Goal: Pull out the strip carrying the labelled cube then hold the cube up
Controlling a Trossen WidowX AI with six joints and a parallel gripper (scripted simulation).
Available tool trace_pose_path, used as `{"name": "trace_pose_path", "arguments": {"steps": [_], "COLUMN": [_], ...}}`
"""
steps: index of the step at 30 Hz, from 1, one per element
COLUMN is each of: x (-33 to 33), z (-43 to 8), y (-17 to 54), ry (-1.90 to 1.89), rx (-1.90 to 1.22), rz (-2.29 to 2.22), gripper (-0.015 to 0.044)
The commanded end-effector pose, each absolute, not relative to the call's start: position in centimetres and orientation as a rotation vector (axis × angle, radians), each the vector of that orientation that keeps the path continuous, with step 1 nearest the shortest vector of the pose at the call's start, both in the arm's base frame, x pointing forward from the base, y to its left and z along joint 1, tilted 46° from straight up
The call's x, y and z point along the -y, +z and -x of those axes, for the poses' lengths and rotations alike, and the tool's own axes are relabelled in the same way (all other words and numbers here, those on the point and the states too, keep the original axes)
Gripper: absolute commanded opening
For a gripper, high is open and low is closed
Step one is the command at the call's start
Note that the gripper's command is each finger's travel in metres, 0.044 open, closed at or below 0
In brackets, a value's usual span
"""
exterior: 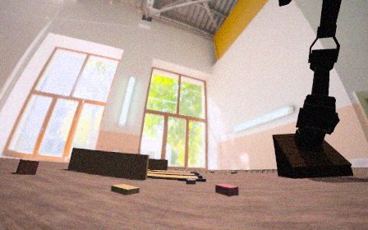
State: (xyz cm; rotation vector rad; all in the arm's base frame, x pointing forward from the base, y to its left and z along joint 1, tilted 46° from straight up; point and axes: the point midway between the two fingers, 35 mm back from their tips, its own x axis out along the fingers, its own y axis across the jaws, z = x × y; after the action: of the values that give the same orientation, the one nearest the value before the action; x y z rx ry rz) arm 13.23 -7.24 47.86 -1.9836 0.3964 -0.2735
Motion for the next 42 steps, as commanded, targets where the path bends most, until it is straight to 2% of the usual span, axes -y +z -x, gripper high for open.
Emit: {"name": "trace_pose_path", "arguments": {"steps": [1,8,18,31,42], "x": [7.0,-1.3,-6.4,-5.8,-1.6], "z": [-13.3,-18.9,-27.0,-34.9,-36.3], "y": [47.9,47.7,42.1,30.2,19.0], "ry": [-0.28,-0.353,-0.151,0.21,0.41], "rx": [-0.389,-0.12,0.022,-0.096,-0.363], "rz": [1.979,1.824,1.599,1.09,0.369], "gripper": [0.04,0.04,0.04,0.04,0.04]}}
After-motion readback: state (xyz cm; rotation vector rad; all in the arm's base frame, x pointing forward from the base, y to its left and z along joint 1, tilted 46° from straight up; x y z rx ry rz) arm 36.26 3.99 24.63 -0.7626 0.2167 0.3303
